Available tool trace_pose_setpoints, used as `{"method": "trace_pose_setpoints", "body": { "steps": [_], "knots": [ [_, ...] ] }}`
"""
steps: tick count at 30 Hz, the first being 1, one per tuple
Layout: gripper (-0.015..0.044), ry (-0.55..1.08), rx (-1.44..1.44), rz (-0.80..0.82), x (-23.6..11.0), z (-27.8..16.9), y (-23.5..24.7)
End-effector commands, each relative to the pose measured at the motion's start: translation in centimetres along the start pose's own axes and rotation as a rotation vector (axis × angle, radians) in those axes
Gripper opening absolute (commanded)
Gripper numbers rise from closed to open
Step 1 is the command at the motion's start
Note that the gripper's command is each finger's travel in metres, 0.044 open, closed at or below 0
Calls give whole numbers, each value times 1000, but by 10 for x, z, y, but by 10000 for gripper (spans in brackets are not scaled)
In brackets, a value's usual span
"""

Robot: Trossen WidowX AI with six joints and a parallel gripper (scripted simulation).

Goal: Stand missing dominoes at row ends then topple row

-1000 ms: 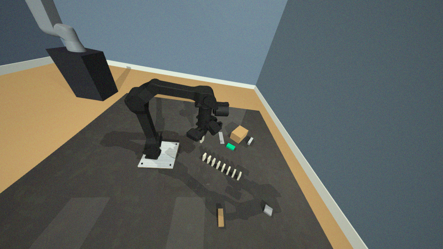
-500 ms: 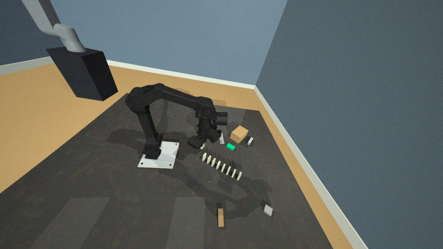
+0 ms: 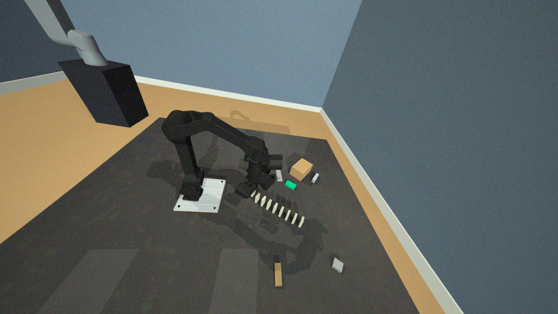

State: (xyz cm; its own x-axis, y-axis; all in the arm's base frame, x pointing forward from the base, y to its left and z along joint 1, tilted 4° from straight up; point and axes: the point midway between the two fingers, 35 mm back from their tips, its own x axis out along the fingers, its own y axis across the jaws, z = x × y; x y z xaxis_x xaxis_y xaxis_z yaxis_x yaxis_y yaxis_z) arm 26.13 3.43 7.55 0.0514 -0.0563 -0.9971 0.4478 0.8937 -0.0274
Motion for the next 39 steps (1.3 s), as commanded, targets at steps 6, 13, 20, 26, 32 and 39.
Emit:
{"method": "trace_pose_setpoints", "body": {
  "steps": [6, 13, 20, 26, 32, 39],
  "knots": [
    [107, 9, -4, -11, 20, -4, -4],
    [107, 9, -4, -11, 20, -4, -4],
    [265, 9, -4, -11, 20, -4, -4],
    [422, 9, -4, -11, 20, -4, -4],
    [440, 9, -3, -10, 2, -1, -1],
    [440, 10, 0, -7, -93, 0, 0]
  ]
}}
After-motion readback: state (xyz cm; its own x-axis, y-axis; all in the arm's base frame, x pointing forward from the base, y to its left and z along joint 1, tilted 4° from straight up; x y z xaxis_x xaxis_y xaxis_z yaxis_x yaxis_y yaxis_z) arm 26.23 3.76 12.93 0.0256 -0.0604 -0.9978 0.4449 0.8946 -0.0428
